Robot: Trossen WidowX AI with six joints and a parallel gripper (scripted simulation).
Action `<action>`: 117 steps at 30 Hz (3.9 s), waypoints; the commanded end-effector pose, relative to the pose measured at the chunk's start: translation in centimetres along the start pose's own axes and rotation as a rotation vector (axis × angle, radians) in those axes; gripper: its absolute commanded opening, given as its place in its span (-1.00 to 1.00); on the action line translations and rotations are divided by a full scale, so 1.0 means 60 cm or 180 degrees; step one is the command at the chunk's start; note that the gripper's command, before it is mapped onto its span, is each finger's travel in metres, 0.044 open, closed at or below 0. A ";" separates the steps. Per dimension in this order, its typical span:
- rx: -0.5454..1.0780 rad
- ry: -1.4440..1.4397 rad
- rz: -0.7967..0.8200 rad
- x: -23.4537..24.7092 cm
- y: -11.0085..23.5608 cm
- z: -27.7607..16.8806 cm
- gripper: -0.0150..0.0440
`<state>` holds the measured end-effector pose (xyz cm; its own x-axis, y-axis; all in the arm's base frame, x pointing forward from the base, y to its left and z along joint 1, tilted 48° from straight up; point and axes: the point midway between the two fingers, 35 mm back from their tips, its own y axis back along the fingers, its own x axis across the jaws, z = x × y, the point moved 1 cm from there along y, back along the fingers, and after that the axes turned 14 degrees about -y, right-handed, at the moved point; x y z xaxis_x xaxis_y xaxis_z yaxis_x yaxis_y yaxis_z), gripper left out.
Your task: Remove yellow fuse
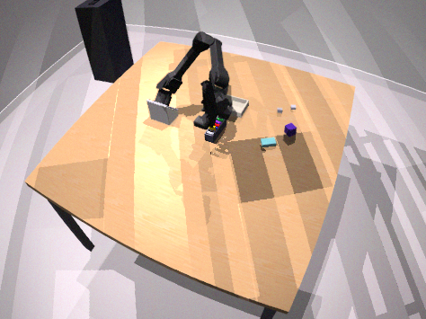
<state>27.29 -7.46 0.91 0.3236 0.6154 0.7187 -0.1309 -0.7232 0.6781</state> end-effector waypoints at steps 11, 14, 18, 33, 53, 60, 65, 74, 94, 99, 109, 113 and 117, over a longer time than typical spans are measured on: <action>0.0003 0.0013 -0.0014 0.000 0.013 0.000 -0.49; 0.0003 0.0012 -0.0013 0.000 0.015 0.000 -0.49; 0.0003 0.0012 -0.0012 0.000 0.018 0.000 -0.49; 0.0004 0.0010 -0.0012 0.000 0.047 0.000 -0.49; -0.0023 -0.0007 -0.0079 0.148 0.062 -0.012 -0.49; -0.0024 -0.0004 -0.0063 0.230 0.061 -0.038 -0.49; -0.0011 0.0001 -0.0030 0.286 0.060 -0.067 -0.49; 0.0011 0.0008 0.0012 0.333 0.060 -0.098 -0.49; 0.0009 0.0009 0.0012 0.333 0.010 -0.098 -0.49; 0.0010 0.0010 0.0016 0.333 -0.003 -0.099 -0.49; -0.0002 0.0027 0.0003 0.334 -0.001 -0.097 0.04; -0.0002 0.0027 0.0003 0.334 -0.001 -0.097 0.40; 0.0001 0.0023 0.0002 0.333 0.012 -0.097 0.63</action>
<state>28.23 6.66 16.21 0.3184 0.6170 0.7197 -0.1285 -0.7241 0.6776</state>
